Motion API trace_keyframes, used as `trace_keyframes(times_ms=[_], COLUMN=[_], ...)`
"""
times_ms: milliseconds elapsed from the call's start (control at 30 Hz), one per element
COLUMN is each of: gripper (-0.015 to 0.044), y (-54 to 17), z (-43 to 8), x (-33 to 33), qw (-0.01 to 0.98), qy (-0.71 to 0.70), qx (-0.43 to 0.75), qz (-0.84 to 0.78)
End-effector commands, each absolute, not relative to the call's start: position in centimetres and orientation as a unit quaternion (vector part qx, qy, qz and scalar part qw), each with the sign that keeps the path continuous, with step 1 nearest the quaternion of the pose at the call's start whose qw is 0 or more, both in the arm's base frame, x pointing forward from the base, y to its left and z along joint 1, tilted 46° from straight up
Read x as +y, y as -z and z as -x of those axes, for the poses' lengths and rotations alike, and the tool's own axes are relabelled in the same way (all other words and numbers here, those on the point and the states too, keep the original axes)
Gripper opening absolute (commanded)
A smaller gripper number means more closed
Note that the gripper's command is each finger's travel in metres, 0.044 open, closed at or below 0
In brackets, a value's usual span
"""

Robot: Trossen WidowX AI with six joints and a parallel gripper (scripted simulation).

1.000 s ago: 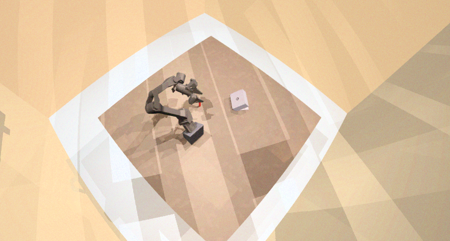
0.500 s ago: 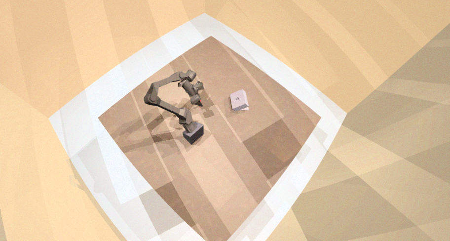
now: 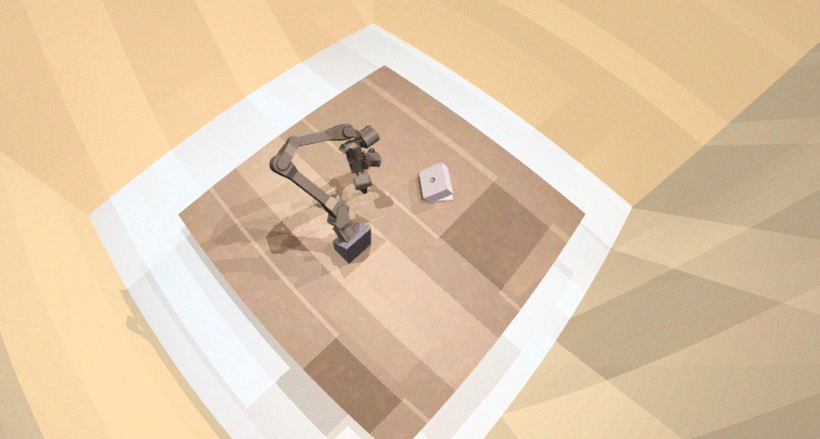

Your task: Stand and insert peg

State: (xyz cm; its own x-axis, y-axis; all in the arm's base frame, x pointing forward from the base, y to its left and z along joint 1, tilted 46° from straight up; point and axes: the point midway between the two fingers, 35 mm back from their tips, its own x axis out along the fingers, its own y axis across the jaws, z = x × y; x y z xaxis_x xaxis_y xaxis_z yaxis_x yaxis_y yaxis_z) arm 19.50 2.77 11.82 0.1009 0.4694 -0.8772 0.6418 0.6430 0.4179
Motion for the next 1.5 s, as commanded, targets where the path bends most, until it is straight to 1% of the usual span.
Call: trace_keyframes(times_ms=[0,233,767,1467], gripper=[0.044,0.044,0.044,0.044], y=[-12.4,-13.3,-12.0,-9.9], z=[-20.3,-21.7,-22.1,-22.8], x=[2.8,2.3,3.6,5.5], qw=[0.594,0.571,0.553,0.553], qy=[0.028,-0.033,-0.011,-0.009], qx=[0.665,0.642,0.643,0.643], qz=[-0.452,-0.511,-0.53,-0.529])
